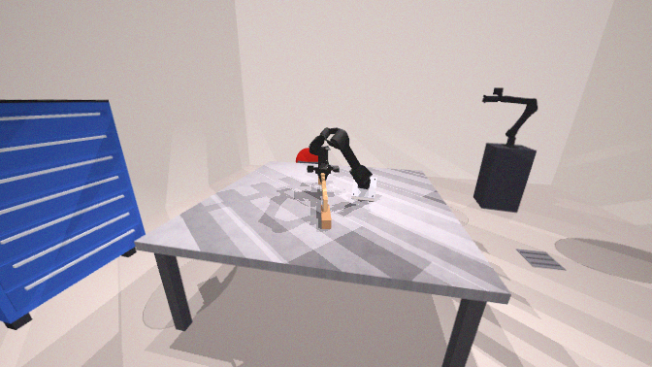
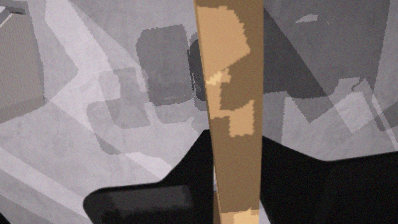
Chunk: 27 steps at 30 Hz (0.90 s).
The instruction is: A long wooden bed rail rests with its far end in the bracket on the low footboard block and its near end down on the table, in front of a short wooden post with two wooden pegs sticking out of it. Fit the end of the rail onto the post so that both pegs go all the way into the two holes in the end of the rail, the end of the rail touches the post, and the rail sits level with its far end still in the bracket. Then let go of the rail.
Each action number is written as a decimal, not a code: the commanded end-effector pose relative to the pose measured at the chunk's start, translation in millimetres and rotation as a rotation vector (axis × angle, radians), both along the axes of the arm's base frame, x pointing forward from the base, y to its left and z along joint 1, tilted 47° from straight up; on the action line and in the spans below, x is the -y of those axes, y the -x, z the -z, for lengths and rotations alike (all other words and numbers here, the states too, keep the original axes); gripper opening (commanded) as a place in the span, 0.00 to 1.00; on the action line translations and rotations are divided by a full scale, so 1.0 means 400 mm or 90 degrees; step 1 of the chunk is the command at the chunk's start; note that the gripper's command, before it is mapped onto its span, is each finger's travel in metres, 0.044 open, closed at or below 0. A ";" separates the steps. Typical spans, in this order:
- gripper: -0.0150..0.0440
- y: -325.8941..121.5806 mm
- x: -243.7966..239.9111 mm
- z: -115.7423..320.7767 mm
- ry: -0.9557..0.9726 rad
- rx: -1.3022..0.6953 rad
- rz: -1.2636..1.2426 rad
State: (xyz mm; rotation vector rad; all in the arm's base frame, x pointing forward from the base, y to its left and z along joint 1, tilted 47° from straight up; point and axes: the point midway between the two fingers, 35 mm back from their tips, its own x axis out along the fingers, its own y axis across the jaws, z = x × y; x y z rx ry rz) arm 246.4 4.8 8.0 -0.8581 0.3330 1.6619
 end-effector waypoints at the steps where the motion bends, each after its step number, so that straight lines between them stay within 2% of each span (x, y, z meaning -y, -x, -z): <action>1: 0.25 -0.008 0.009 0.001 0.002 0.005 0.003; 27: 0.25 -0.014 0.020 0.013 0.002 0.005 0.003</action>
